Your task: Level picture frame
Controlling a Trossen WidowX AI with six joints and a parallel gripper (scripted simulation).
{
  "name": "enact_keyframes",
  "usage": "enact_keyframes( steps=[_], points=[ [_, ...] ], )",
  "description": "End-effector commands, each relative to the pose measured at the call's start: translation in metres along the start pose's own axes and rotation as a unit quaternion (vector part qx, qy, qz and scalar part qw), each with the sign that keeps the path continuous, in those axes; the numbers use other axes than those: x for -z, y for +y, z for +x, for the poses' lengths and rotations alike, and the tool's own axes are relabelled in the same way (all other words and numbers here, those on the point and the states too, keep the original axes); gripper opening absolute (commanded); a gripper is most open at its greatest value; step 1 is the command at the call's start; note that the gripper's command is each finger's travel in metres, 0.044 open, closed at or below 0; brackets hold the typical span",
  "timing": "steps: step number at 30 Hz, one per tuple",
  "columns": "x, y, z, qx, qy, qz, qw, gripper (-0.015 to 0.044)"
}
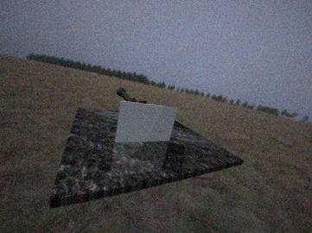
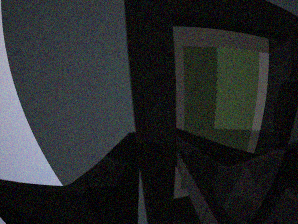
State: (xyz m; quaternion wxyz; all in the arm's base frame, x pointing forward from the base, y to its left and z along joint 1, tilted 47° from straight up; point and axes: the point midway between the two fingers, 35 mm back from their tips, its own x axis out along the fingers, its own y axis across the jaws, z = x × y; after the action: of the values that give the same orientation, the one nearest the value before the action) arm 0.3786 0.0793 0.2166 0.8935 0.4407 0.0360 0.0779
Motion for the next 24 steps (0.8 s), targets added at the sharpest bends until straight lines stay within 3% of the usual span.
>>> enact_keyframes(
  steps=[1,24],
  points=[
    [-0.0004,0.0105,0.0004,-0.015,0.001,0.002,1.000,0.0000],
    [0.0003,0.0090,0.0004,-0.015,0.001,0.002,1.000,0.0000]
  ],
)
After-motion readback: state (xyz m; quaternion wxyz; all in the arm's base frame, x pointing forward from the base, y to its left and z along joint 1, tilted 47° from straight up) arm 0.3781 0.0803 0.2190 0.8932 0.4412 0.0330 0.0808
